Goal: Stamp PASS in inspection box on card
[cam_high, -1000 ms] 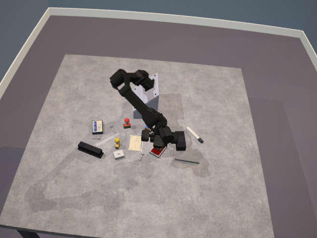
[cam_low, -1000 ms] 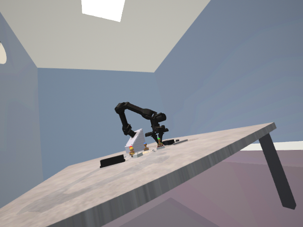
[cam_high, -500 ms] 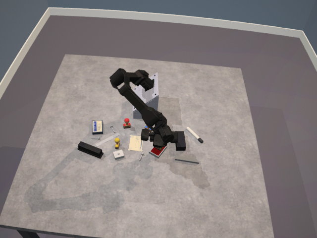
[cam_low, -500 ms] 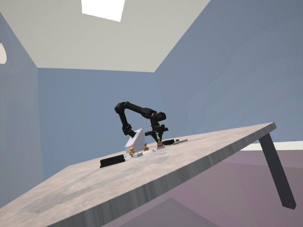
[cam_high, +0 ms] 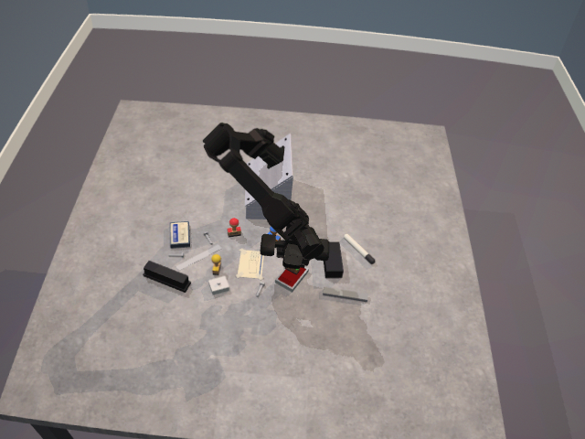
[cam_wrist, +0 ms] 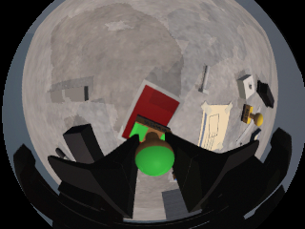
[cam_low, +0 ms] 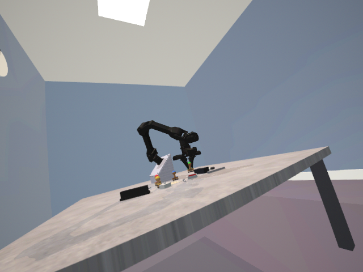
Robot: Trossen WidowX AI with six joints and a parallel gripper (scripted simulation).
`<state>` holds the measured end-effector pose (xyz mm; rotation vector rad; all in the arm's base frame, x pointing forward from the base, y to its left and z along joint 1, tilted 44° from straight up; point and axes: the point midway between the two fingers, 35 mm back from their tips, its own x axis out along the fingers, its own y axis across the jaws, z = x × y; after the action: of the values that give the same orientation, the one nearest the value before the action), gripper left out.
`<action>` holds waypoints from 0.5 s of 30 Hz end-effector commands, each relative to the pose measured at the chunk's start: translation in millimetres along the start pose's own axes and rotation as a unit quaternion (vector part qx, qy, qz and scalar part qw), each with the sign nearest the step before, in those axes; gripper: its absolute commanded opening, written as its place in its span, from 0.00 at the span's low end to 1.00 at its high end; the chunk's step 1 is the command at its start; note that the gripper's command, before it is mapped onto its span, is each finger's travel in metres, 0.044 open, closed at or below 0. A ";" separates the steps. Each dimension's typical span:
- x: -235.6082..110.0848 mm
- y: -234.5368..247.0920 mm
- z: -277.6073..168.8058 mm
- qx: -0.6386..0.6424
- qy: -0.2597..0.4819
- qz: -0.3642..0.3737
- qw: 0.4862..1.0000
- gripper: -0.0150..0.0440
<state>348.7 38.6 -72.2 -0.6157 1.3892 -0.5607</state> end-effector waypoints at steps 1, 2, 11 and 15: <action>-9.6 1.5 1.5 0.002 -0.003 0.003 1.000 0.25; -11.3 1.5 1.5 0.002 -0.003 0.003 1.000 0.25; -25.9 1.4 1.1 0.002 -0.003 0.003 1.000 0.25; -32.4 1.3 0.7 0.002 -0.003 0.003 1.000 0.25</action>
<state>346.0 55.3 -54.9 -0.6153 1.3891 -0.5602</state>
